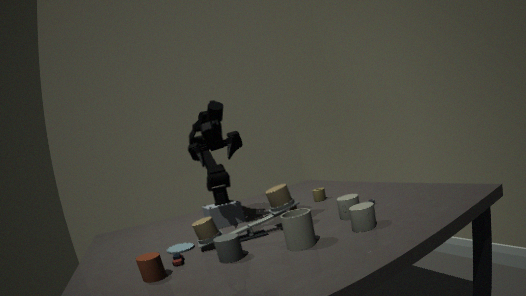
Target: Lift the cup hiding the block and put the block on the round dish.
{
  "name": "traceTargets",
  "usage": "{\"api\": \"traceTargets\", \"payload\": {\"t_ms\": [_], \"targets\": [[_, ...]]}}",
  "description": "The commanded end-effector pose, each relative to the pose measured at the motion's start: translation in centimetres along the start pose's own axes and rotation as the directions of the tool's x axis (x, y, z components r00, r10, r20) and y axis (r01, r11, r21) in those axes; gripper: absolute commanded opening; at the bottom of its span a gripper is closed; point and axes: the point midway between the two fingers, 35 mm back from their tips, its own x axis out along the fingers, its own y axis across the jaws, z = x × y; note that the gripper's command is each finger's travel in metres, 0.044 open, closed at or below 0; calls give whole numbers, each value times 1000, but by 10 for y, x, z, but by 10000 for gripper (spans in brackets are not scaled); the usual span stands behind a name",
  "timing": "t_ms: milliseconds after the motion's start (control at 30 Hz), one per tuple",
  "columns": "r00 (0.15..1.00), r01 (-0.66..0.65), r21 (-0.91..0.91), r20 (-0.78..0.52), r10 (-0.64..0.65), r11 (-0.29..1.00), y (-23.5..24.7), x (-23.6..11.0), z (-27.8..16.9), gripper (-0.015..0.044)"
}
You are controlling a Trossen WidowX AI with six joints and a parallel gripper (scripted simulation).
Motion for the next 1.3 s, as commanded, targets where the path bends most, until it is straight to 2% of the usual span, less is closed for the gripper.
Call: {"api": "traceTargets", "payload": {"t_ms": [0,200,400,633,933,1267], "targets": [[995,-92,-119,-50,86,989,16,-4,-18,440],[981,-184,-232,-109,162,955,31,-8,-36,440],[981,-183,-237,-110,161,954,31,-8,-35,440],[979,-168,-424,-180,99,890,28,5,-26,440],[959,-207,-645,-284,21,735,21,27,-12,440],[912,-332,-800,-408,-47,499,8,58,0,440]]}}
